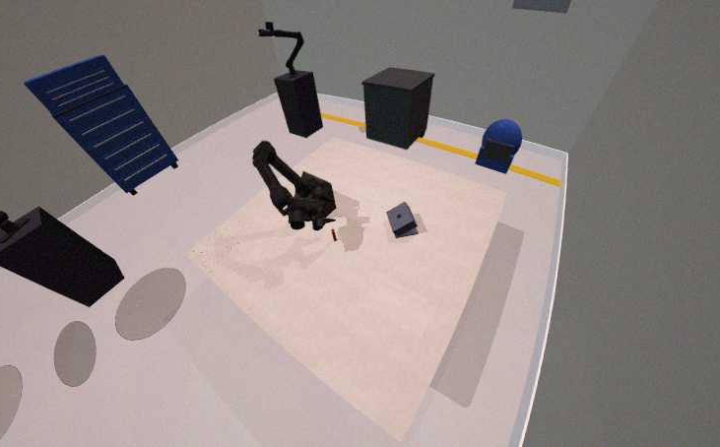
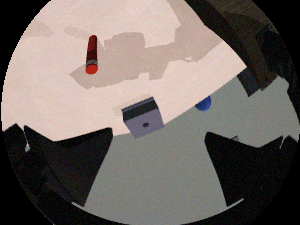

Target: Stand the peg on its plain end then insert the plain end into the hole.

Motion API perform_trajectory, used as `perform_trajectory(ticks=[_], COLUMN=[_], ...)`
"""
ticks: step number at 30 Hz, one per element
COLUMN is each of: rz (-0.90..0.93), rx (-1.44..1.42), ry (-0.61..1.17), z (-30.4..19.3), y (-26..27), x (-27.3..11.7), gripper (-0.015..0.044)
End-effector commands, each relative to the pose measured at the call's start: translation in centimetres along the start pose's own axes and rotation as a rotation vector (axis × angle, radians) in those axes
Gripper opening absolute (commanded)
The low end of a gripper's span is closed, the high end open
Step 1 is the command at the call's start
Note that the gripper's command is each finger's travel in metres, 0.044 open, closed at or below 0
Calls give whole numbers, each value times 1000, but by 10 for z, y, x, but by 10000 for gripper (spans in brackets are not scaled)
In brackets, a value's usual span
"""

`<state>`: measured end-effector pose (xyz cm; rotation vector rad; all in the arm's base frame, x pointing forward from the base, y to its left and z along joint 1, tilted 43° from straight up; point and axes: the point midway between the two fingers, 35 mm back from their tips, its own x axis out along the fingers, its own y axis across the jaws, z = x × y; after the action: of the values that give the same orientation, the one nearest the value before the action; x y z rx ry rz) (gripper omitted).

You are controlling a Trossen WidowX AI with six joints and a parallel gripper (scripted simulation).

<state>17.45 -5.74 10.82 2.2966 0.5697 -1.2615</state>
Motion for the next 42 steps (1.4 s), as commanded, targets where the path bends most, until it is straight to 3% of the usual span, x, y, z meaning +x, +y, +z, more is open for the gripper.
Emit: perform_trajectory(ticks=[1, 13, 25, 34, 42], rz=[-24, 18, 232, 465, 470], rx=[42, 87, 43, -37, -38], ry=[-132, -491, -783, -899, -901], z=[8, 26, 23, 4, 3], y=[0, 8, 26, 42, 42], x=[6, 14, 14, 11, 11], gripper=[440, 440, 440, 440, 440])
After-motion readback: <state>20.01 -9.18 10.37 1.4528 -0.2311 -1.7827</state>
